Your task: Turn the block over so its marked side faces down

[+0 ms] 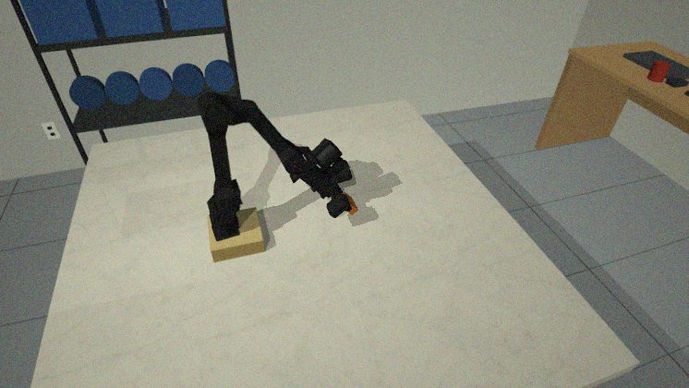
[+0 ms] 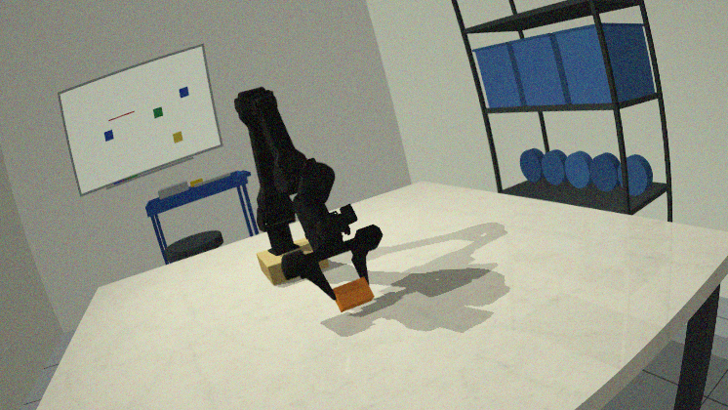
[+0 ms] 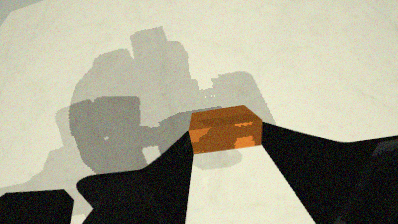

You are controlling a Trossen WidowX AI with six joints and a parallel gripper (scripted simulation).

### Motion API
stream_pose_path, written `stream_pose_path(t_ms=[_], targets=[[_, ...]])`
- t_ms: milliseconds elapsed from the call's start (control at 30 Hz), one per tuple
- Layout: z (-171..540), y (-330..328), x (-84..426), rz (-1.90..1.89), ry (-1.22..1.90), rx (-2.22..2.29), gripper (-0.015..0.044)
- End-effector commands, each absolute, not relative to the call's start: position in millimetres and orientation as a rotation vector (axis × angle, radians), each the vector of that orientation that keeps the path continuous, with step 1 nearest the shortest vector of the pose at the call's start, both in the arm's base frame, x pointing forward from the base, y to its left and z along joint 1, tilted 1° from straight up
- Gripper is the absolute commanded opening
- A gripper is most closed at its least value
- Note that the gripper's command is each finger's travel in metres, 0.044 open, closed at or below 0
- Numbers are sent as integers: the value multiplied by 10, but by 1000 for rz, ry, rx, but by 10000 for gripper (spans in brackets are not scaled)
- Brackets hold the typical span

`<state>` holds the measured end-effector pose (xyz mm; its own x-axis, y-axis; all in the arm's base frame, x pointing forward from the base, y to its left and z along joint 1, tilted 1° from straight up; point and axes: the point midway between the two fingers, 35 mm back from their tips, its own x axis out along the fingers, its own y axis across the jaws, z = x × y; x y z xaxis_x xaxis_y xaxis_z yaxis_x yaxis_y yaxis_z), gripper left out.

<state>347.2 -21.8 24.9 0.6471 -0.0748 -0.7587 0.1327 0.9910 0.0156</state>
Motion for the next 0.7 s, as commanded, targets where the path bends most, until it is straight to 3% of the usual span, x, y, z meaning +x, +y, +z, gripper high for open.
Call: stream_pose_path(t_ms=[0, 667], targets=[[158, -226, 3499, -126, 824, 68, 0], [-82, -253, 3533, -144, 572, 55, 0]])
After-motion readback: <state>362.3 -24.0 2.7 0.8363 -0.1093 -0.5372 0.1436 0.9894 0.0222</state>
